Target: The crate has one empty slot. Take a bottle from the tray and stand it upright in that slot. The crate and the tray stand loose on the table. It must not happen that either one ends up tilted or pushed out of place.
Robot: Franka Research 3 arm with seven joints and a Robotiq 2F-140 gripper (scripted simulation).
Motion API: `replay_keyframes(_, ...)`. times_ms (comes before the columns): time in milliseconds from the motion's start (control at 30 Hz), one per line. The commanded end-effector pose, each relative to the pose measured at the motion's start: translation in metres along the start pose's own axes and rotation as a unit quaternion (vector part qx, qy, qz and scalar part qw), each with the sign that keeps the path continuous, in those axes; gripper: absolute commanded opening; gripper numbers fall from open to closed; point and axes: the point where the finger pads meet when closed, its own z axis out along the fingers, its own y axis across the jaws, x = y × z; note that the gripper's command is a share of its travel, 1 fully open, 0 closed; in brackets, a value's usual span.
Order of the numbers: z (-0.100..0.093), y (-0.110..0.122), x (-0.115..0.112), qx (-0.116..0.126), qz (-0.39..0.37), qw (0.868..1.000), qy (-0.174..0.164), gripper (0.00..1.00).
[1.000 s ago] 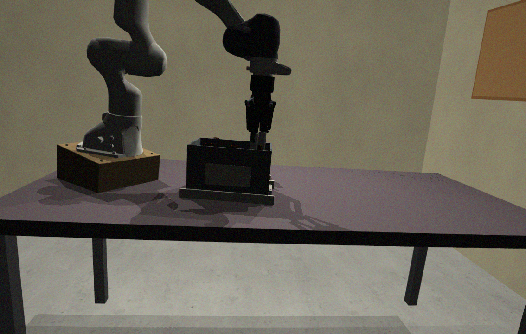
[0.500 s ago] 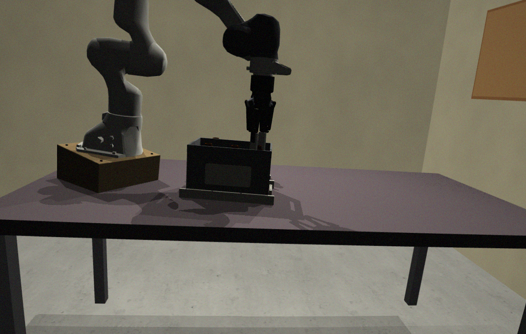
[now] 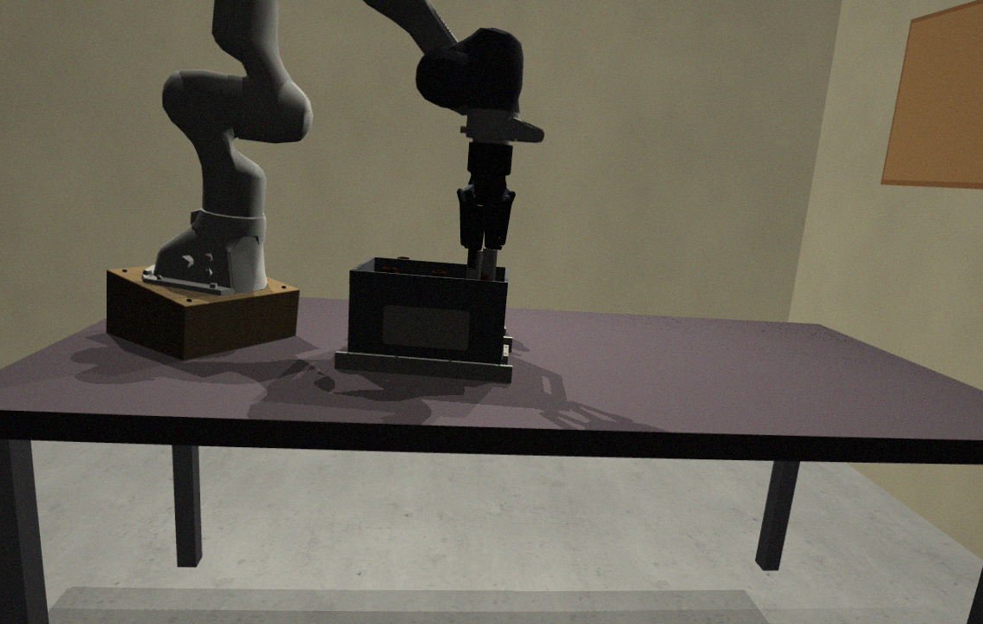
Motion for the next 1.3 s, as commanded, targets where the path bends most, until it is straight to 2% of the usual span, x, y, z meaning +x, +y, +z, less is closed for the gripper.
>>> replay_keyframes(0, 0.000, 0.000, 0.002, 0.000, 0.003, 1.000, 0.003, 0.00)
replay_keyframes(1267, 0.014, 0.000, 0.002, 0.000, 0.003, 1.000, 0.003, 0.00)
